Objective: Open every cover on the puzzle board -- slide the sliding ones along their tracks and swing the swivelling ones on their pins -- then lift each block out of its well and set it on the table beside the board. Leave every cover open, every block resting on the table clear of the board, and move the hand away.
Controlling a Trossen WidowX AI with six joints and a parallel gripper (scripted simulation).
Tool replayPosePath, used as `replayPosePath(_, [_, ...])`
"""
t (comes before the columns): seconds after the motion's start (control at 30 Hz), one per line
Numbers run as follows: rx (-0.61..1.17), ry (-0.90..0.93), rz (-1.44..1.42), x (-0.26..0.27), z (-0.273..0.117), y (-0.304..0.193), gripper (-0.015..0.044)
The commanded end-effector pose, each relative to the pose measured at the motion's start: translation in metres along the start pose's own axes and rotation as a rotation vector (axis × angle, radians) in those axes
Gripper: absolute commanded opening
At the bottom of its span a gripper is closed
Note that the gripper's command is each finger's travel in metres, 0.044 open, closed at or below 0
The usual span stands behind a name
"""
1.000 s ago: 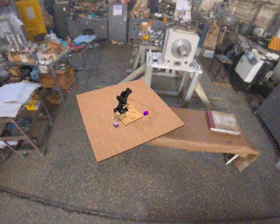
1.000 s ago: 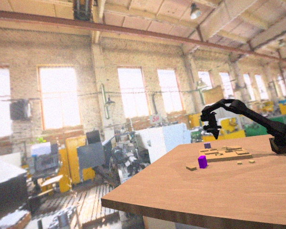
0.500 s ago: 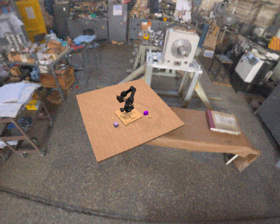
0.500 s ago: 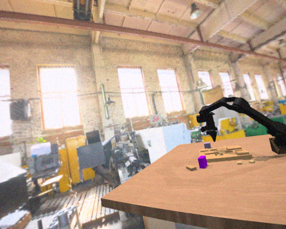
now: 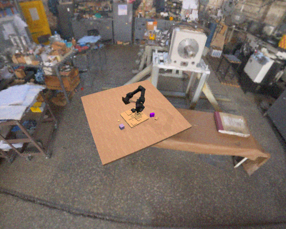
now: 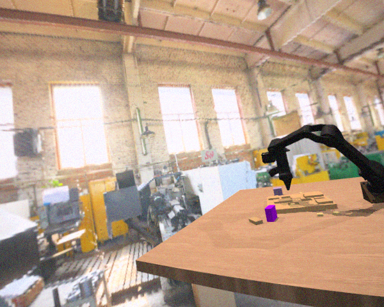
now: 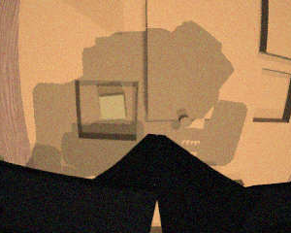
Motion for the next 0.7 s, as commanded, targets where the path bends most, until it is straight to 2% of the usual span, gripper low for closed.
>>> replayPosePath(0.0, [-0.008, 0.006, 0.229, 0.008, -0.001, -0.002, 0.0])
replayPosePath(0.17, [-0.004, 0.012, 0.697, 0.015, 0.001, -0.003, 0.0])
replayPosePath(0.2, [-0.004, 0.012, 0.681, 0.016, 0.001, -0.003, 0.0])
replayPosePath(0.67, [-0.011, 0.013, -0.572, 0.028, 0.003, -0.004, 0.0])
Point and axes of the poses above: the point midway between the two fingers, 35 mm back from their tips, its own z axis out along the fingers, its own x axis across the jaws, y = z × x, the point moved 7 cm from there along -z, back along the fingers, and after that the axes turned 4 degrees about -z, right-handed, at the moved point
